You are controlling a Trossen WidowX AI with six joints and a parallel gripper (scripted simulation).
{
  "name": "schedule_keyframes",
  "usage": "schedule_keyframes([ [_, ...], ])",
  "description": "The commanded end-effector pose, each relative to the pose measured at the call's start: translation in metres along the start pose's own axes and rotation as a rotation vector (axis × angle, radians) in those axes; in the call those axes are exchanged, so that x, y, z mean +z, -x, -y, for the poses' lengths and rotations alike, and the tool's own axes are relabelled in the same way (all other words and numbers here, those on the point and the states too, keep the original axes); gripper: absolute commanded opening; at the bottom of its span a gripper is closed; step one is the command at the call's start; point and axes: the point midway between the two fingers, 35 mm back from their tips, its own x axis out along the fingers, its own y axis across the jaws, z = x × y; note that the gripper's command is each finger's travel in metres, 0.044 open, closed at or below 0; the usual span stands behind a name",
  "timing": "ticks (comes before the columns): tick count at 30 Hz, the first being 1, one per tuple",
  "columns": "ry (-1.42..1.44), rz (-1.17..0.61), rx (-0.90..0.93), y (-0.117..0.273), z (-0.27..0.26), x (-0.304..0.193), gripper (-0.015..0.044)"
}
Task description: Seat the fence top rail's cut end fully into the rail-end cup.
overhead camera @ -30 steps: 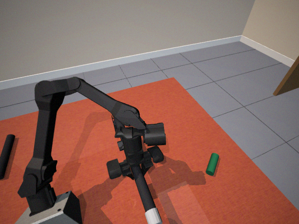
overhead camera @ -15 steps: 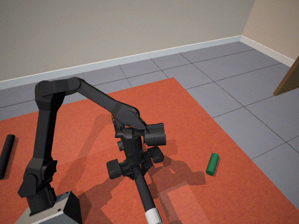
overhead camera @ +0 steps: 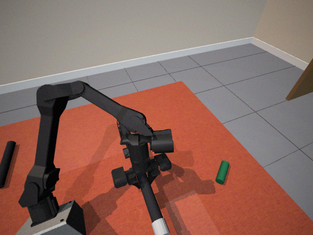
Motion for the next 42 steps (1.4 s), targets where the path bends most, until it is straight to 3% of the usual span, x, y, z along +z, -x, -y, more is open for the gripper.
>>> schedule_keyframes([
  [1,-0.001,-0.006,0.0,0.001,-0.0003,-0.0025,0.0],
  [42,-0.002,-0.008,0.002,0.002,-0.0007,-0.0066,0.0],
])
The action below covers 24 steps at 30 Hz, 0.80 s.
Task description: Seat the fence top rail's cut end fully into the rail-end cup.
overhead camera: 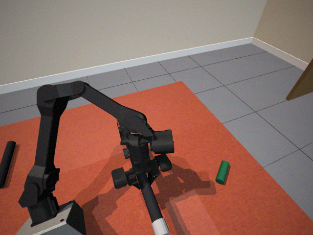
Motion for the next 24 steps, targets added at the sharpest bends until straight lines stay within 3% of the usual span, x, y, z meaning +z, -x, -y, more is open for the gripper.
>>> schedule_keyframes([
  [1,-0.001,-0.003,-0.001,0.0,0.0,-0.001,0.0],
  [24,0.0,0.0,0.0,0.0,0.0,-0.011,0.0],
])
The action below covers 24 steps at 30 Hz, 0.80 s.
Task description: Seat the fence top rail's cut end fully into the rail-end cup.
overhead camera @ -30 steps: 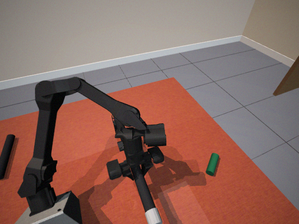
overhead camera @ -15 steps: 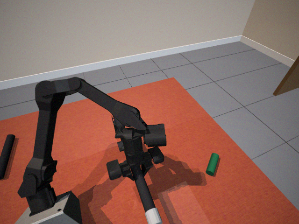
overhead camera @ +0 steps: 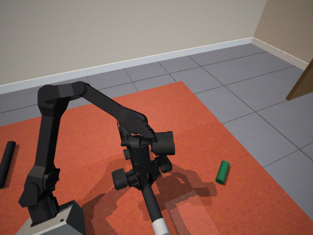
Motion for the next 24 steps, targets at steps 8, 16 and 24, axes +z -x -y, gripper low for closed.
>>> schedule_keyframes([
  [8,-0.003,-0.012,-0.002,0.002,-0.002,-0.015,0.0],
  [16,-0.002,-0.013,-0.002,0.001,-0.001,-0.021,0.0],
  [24,-0.002,-0.013,-0.002,0.0,-0.001,-0.026,0.0],
])
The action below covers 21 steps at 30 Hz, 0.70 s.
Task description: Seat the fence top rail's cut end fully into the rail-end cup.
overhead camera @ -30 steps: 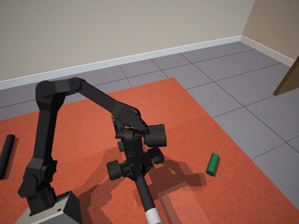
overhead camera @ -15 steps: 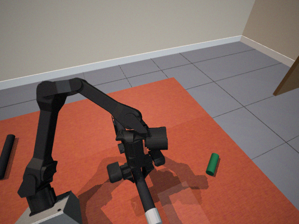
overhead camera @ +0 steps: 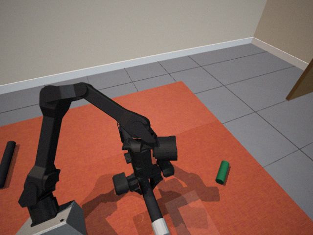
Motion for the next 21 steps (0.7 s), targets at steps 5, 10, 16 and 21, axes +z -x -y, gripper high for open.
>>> schedule_keyframes([
  [5,-0.005,-0.014,-0.002,0.0,0.0,-0.012,0.0],
  [10,-0.005,-0.014,-0.002,-0.002,0.0,-0.016,0.0],
  [16,-0.005,-0.014,-0.002,-0.002,0.0,-0.02,0.0],
  [21,-0.005,-0.014,-0.002,-0.002,0.001,-0.021,0.0],
])
